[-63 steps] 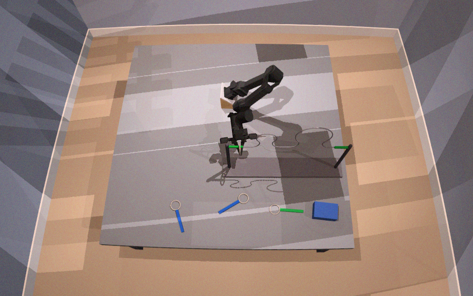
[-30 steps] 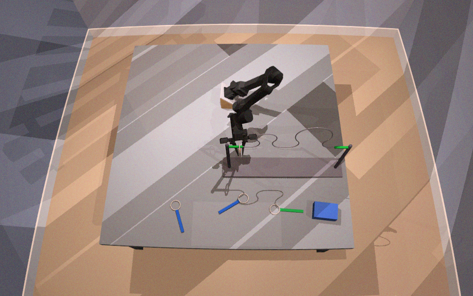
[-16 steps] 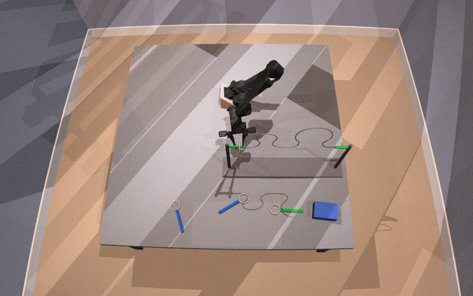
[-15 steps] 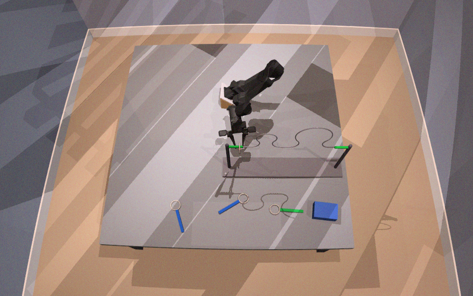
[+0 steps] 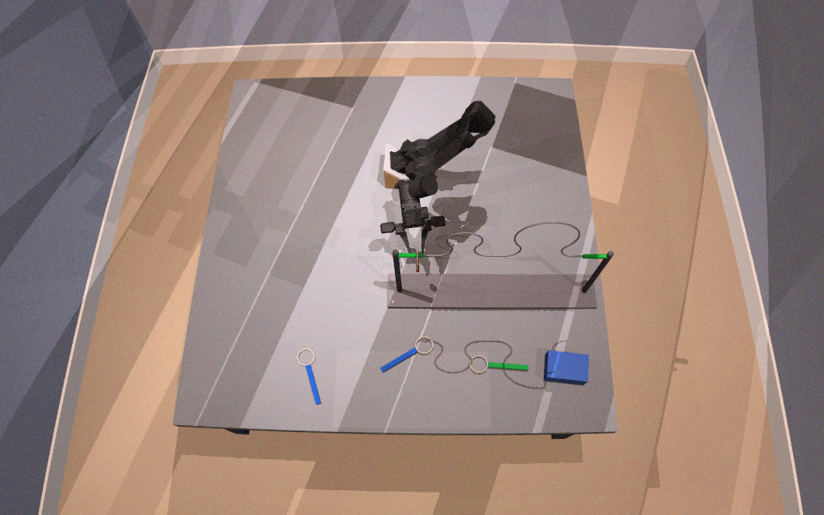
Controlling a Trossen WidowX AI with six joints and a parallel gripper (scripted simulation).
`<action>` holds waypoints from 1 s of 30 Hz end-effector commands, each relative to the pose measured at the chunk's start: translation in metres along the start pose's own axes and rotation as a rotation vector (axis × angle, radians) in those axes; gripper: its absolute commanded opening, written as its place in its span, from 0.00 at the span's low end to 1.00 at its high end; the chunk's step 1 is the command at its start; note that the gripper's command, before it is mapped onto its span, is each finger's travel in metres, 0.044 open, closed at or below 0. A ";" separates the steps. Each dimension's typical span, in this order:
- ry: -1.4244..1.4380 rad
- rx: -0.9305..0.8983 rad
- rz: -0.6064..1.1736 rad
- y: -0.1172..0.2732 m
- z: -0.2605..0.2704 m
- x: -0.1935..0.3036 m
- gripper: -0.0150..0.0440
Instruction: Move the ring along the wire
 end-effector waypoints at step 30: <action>-0.001 0.002 0.002 0.050 0.000 0.001 1.00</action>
Point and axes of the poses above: the point midway between the two fingers, 35 mm back from their tips, its own y axis back along the fingers, its own z axis across the jaws, x = y × z, the point moved 2 cm from there along y, back along the fingers, and after that the axes turned 6 degrees about -y, right-handed, at the moved point
